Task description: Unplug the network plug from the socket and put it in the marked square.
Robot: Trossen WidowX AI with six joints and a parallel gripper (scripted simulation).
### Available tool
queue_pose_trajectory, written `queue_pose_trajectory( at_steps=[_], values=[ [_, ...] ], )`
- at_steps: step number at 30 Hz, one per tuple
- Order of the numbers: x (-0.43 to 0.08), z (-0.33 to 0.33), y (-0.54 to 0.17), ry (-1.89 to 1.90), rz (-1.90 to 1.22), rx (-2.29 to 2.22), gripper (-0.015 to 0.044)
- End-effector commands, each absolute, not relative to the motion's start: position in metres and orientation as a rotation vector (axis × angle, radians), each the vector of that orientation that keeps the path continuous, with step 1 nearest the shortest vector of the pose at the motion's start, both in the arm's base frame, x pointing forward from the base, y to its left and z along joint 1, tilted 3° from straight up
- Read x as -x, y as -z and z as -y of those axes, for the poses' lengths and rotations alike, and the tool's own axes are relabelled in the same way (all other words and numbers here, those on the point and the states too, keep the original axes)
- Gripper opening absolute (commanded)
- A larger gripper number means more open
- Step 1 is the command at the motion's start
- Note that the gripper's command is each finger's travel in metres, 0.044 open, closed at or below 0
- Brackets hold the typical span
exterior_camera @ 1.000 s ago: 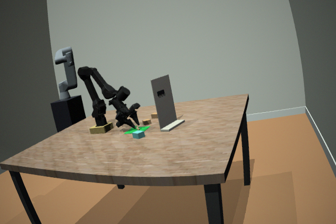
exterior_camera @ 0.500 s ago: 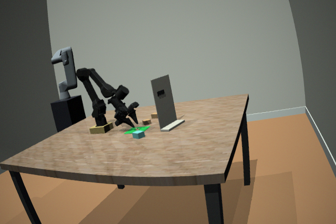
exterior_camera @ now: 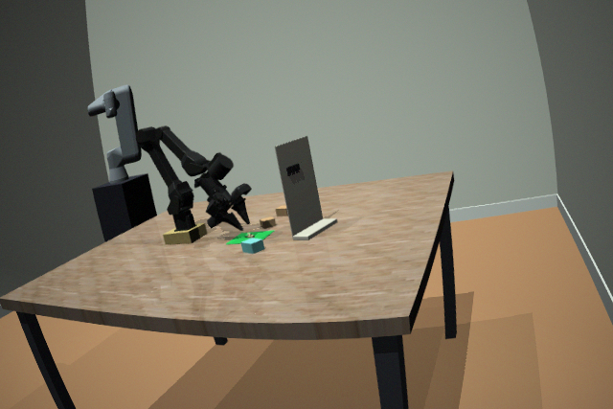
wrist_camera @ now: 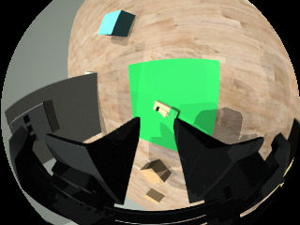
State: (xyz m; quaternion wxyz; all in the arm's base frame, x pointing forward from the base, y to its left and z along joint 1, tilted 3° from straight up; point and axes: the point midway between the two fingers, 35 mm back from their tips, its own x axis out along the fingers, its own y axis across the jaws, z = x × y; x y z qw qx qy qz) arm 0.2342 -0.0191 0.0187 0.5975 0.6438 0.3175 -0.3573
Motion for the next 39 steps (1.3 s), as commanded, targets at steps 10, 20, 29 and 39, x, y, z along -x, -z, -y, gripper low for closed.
queue_pose_trajectory(
  at_steps=[10,20,29,39],
  values=[
    [-0.234,0.019,-0.031,0.820,-0.731,-1.495,0.0156],
    [-0.236,0.020,-0.045,0.820,-0.731,-1.495,0.0156],
    [-0.237,0.021,-0.058,0.820,-0.731,-1.495,0.0156],
    [-0.237,0.021,-0.072,0.820,-0.731,-1.495,0.0156]
  ],
)
